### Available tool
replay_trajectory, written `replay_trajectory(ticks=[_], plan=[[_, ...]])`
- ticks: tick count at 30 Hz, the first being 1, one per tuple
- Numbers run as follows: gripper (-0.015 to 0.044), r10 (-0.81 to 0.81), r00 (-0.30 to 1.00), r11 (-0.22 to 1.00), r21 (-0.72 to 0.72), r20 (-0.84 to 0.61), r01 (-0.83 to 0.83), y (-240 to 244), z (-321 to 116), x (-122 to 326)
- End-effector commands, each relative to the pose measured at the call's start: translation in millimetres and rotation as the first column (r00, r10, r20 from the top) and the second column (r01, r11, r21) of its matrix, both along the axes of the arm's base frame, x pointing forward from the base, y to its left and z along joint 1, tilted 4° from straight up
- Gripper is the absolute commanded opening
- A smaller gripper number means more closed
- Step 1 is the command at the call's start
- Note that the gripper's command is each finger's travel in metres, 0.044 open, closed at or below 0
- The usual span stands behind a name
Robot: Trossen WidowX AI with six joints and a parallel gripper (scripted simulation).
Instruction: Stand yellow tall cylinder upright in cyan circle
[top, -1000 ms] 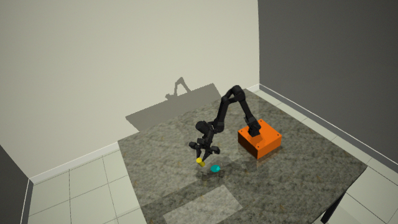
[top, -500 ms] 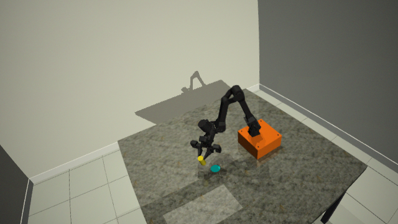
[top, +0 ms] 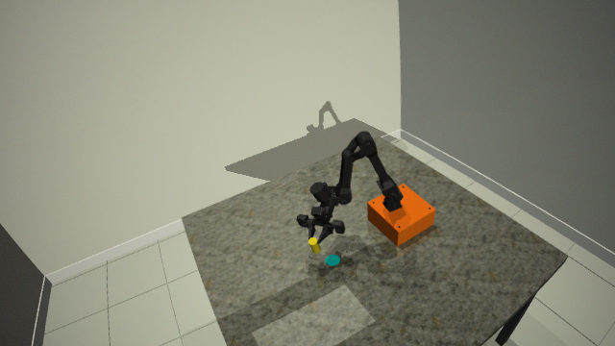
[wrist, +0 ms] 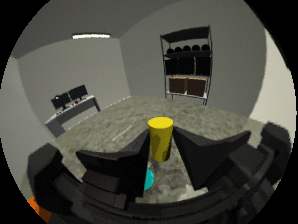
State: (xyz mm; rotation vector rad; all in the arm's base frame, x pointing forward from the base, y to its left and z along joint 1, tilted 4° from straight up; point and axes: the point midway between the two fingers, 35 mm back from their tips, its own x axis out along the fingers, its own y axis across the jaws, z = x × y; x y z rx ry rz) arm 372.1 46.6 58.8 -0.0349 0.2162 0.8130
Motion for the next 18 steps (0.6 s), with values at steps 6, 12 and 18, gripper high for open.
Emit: replay_trajectory(ticks=[6,12,18], plan=[[0.0105,0.017,0.999,1.000,0.020,0.030,-0.018,-1,3,-10],[0.0105,0.029,0.998,0.999,0.029,0.055,-0.030,-1,6,-17],[0.0105,0.041,0.996,0.998,0.036,0.079,-0.044,-2,8,-24]])
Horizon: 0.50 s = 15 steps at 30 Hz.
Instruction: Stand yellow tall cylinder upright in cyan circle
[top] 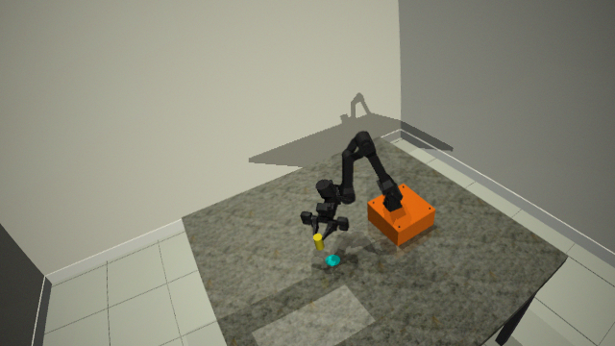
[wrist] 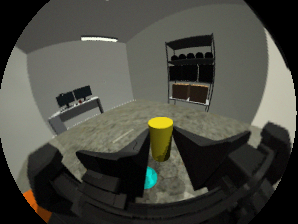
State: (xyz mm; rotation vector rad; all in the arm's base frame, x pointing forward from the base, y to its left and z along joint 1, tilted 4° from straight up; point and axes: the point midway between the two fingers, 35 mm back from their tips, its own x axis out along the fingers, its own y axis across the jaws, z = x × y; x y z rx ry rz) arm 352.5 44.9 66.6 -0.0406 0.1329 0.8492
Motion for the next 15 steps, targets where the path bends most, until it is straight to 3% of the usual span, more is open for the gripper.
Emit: replay_trajectory(ticks=[1,15], plan=[[0.0105,0.009,1.000,1.000,0.008,0.008,-0.009,0,1,-5],[0.0105,0.040,0.997,0.999,0.020,0.063,-0.042,0,7,-23]])
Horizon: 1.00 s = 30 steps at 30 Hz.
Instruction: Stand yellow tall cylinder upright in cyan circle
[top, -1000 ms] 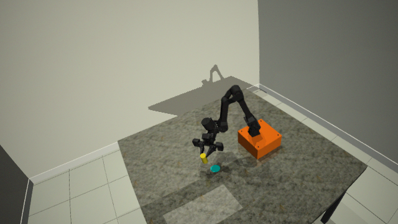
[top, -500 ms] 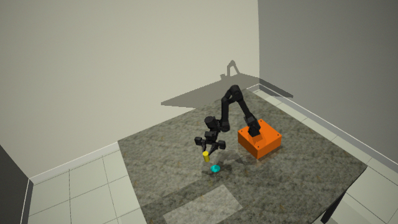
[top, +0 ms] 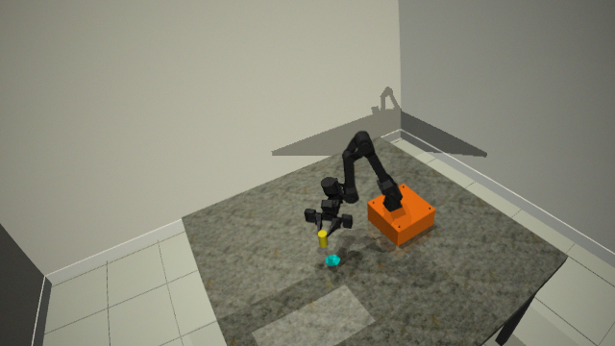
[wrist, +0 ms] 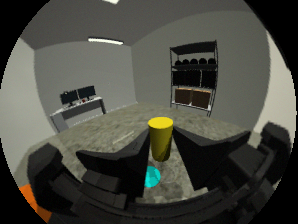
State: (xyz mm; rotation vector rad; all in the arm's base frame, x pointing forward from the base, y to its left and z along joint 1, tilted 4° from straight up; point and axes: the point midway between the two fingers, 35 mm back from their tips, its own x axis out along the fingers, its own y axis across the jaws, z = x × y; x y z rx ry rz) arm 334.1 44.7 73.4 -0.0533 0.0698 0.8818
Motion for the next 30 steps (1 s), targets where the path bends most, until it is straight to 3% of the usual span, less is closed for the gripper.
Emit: replay_trajectory(ticks=[1,30], plan=[[0.0105,0.010,1.000,1.000,0.006,0.007,-0.010,0,1,-6],[0.0105,0.048,0.997,0.999,0.010,0.065,-0.048,2,8,-27]])
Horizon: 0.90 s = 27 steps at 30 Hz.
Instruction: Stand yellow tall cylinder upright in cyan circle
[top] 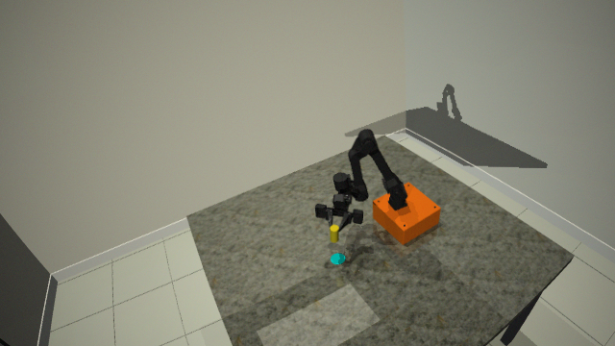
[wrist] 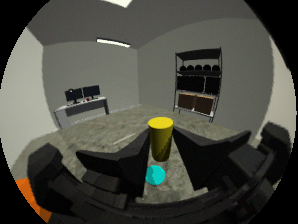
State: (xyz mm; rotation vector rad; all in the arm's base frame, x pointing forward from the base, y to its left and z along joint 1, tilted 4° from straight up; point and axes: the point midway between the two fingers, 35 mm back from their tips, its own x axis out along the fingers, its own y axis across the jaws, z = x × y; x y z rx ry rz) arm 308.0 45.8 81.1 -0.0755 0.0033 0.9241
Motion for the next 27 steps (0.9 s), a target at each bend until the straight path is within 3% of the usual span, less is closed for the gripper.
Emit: replay_trajectory(ticks=[1,27], plan=[[0.0105,0.004,1.000,1.000,0.002,-0.001,-0.004,0,0,-1],[0.0105,0.033,0.998,0.998,-0.057,-0.050,-0.036,5,-77,3]])
